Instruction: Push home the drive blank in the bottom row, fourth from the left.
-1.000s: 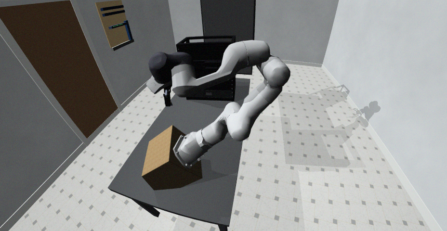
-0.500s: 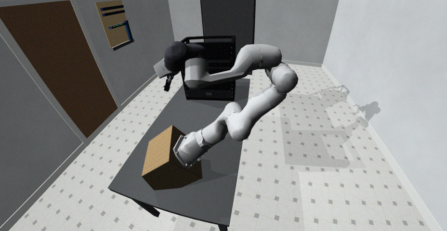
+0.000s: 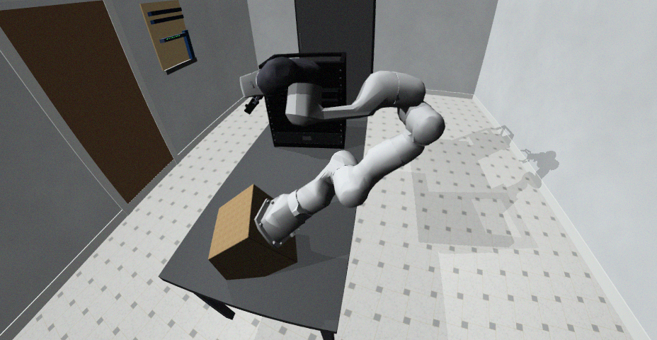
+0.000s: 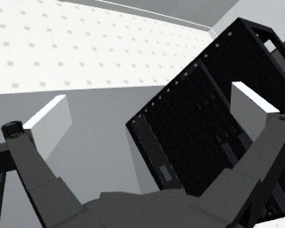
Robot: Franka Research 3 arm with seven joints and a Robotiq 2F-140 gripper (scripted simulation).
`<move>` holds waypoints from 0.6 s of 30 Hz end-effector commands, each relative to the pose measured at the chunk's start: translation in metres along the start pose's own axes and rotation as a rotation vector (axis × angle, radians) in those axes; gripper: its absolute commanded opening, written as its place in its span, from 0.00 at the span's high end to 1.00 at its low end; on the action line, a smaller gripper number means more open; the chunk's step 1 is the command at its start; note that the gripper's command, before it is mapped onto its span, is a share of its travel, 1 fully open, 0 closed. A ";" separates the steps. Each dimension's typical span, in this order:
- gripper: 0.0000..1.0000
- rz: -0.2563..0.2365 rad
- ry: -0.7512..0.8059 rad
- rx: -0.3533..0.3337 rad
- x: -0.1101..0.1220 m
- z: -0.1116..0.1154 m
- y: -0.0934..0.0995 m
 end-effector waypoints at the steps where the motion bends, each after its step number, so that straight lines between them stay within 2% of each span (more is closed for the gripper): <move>1: 0.00 0.080 -0.125 0.043 0.024 0.003 0.004; 4: 0.00 0.107 -0.146 0.057 0.032 0.005 0.006; 6: 0.00 0.162 -0.183 0.082 0.048 0.009 0.011; 7: 0.00 0.162 -0.183 0.082 0.048 0.009 0.011; 9: 0.00 0.220 -0.215 0.105 0.063 0.013 0.015; 10: 0.00 0.220 -0.215 0.105 0.063 0.013 0.015; 12: 0.00 0.279 -0.242 0.125 0.076 0.018 0.020; 15: 0.00 0.279 -0.242 0.125 0.076 0.018 0.020; 18: 0.00 0.369 -0.270 0.150 0.093 0.025 0.026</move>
Point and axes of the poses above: the point where the finger pads meet when closed, its own y axis back along the fingers, its own x axis across the jaws, z = x × y, the point moved 10 cm from there along y, back along the fingers, and after that the axes turned 6 degrees about y, right-handed, at the moved point
